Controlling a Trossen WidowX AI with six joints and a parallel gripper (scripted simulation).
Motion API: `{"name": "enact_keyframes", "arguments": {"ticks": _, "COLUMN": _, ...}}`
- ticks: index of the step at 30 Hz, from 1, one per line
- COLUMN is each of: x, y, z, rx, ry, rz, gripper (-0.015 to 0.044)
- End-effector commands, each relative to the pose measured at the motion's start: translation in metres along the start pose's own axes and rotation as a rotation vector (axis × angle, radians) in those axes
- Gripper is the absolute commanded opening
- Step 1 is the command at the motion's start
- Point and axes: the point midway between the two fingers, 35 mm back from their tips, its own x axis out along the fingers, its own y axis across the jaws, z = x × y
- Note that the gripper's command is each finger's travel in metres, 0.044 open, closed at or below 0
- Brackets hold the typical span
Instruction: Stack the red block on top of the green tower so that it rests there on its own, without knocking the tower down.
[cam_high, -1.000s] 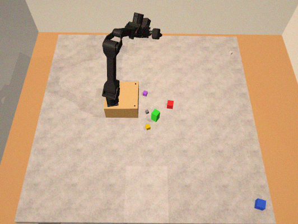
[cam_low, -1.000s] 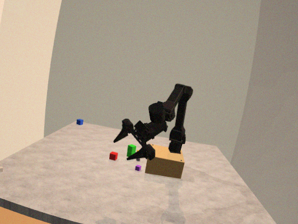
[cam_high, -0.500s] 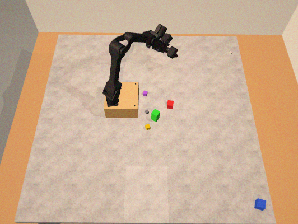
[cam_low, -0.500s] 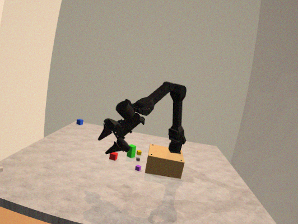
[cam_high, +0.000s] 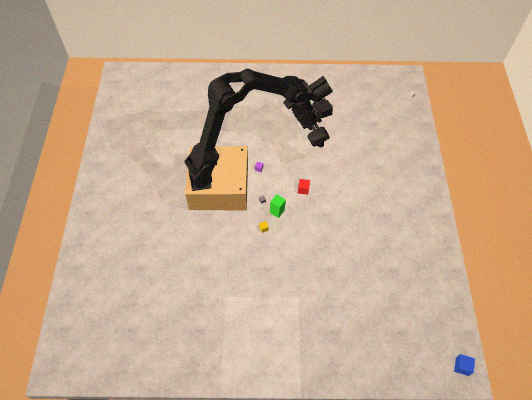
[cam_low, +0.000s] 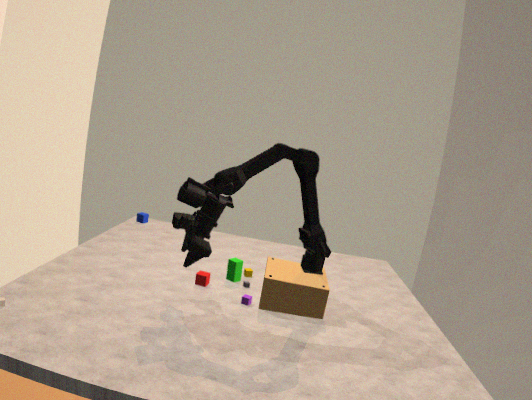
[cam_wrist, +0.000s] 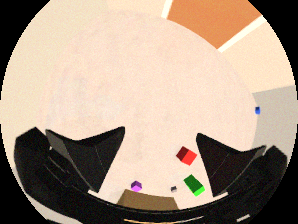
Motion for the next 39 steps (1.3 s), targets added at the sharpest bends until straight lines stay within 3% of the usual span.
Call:
{"name": "enact_keyframes", "arguments": {"ticks": 1, "x": 0.006, "y": -0.03, "z": -0.014, "rx": 0.116, "ry": 0.092, "rz": 0.01, "gripper": 0.044}}
{"name": "enact_keyframes", "arguments": {"ticks": 14, "x": 0.007, "y": -0.111, "z": -0.074, "rx": 0.505, "ry": 0.37, "rz": 0.054, "gripper": 0.044}}
{"name": "enact_keyframes", "arguments": {"ticks": 20, "x": 0.009, "y": -0.112, "z": -0.077, "rx": 0.514, "ry": 0.376, "rz": 0.055, "gripper": 0.044}}
{"name": "enact_keyframes", "arguments": {"ticks": 28, "x": 0.054, "y": -0.106, "z": -0.095, "rx": 0.514, "ry": 0.376, "rz": 0.055, "gripper": 0.044}}
{"name": "enact_keyframes", "arguments": {"ticks": 39, "x": 0.063, "y": -0.105, "z": -0.099, "rx": 0.514, "ry": 0.376, "rz": 0.055, "gripper": 0.044}}
